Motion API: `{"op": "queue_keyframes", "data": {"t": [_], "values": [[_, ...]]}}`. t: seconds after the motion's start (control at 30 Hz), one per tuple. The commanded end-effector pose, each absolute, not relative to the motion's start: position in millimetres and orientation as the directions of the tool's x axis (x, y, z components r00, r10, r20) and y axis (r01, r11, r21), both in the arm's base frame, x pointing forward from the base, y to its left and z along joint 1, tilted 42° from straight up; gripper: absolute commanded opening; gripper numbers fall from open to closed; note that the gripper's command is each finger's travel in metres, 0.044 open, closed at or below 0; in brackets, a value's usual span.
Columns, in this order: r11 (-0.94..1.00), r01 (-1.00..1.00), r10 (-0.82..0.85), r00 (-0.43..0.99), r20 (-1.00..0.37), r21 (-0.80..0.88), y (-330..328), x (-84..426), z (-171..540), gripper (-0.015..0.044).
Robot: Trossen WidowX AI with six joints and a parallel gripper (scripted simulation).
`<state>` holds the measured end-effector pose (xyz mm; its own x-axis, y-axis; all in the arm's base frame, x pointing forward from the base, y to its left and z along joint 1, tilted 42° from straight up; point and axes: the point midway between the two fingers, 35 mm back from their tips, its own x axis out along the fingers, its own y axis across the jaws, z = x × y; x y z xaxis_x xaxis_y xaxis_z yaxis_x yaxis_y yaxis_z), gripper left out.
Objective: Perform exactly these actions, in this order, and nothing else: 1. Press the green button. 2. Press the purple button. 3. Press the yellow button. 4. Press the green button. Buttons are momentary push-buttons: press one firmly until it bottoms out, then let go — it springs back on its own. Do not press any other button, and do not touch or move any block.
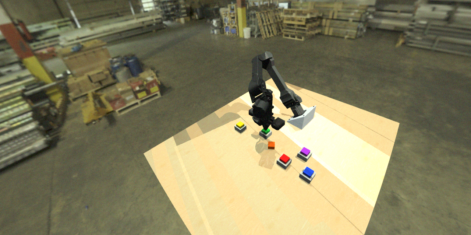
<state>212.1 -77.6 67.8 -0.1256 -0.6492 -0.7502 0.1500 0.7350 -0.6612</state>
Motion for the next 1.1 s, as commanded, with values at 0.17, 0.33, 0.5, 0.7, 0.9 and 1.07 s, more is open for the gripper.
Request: {"op": "queue_keyframes", "data": {"t": [0.17, 0.33, 0.5, 0.7, 0.9, 1.07], "values": [[0.731, 0.142, -0.654, -0.131, -0.745, -0.667, -84.1, 208.3, 60.9, 0.0020], [0.731, 0.142, -0.654, -0.131, -0.745, -0.667, -84.1, 208.3, 60.9, 0.0020], [0.731, 0.142, -0.654, -0.131, -0.745, -0.667, -84.1, 208.3, 60.9, 0.0020], [0.731, 0.142, -0.654, -0.131, -0.745, -0.667, -84.1, 208.3, 60.9, 0.0020], [0.732, 0.142, -0.653, -0.131, -0.746, -0.666, -61.9, 212.8, 85.7, 0.0020], [0.732, 0.142, -0.653, -0.130, -0.746, -0.666, -61.1, 213.7, 85.4, 0.0046]]}}
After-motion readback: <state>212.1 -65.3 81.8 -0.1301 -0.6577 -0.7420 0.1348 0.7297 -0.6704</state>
